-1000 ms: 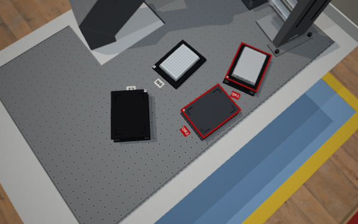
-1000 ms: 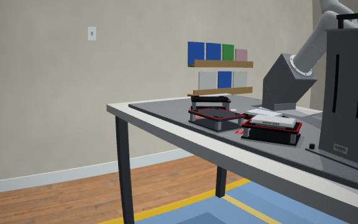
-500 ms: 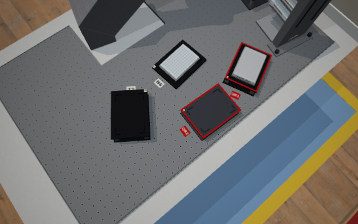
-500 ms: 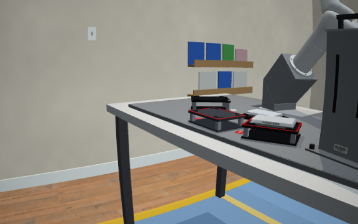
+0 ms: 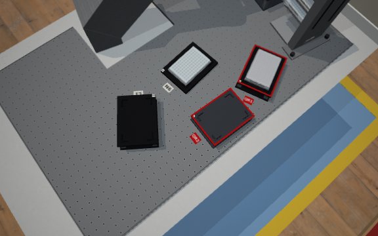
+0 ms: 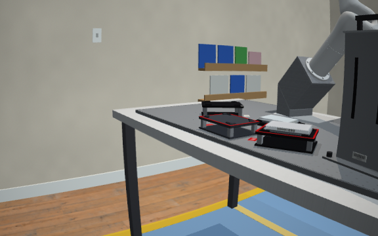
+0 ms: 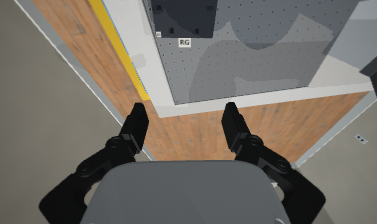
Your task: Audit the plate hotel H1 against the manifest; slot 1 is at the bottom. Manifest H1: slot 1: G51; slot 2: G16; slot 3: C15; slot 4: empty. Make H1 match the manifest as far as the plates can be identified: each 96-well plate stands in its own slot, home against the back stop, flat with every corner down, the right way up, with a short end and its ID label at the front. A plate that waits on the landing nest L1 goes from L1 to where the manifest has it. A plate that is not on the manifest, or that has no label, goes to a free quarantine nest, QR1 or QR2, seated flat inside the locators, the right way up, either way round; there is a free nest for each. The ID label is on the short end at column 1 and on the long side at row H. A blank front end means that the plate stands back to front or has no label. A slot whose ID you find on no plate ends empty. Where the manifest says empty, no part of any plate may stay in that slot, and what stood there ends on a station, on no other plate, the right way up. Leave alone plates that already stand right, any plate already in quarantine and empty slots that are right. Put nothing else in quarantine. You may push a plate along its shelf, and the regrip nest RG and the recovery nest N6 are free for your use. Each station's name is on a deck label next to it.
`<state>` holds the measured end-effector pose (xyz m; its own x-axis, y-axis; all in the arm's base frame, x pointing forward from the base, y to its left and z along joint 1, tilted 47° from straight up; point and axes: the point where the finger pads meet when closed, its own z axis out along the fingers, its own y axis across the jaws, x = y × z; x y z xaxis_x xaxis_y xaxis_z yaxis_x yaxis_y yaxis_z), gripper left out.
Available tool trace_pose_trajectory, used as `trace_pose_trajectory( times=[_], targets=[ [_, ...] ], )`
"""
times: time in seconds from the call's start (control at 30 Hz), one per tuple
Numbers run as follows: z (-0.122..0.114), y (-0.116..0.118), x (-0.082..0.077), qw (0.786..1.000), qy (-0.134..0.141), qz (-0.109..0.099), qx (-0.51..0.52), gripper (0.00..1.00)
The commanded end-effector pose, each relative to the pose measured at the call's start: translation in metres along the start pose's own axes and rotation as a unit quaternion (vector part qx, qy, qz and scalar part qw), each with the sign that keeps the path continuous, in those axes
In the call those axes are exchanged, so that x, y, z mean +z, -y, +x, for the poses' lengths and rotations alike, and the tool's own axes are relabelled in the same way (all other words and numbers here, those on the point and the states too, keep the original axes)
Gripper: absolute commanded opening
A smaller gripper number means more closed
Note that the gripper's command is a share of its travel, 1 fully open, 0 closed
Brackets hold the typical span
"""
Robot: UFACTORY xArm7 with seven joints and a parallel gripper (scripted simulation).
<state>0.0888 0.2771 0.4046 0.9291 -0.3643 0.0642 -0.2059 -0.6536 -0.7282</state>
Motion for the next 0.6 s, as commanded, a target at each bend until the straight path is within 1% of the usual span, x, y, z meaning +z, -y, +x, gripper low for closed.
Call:
trace_pose_trajectory(
  times=[0.0, 0.33, 0.4, 0.57],
  targets=[
    [0.000, 0.001, 0.007, 1.000, 0.000, 0.002, 0.000, 1.00],
    [0.000, 0.001, 0.023, 1.000, 0.000, 0.002, 0.000, 1.00],
    [0.000, 0.001, 0.023, 1.000, 0.000, 0.002, 0.000, 1.00],
    [0.000, 0.001, 0.032, 1.000, 0.000, 0.002, 0.000, 1.00]
  ],
)
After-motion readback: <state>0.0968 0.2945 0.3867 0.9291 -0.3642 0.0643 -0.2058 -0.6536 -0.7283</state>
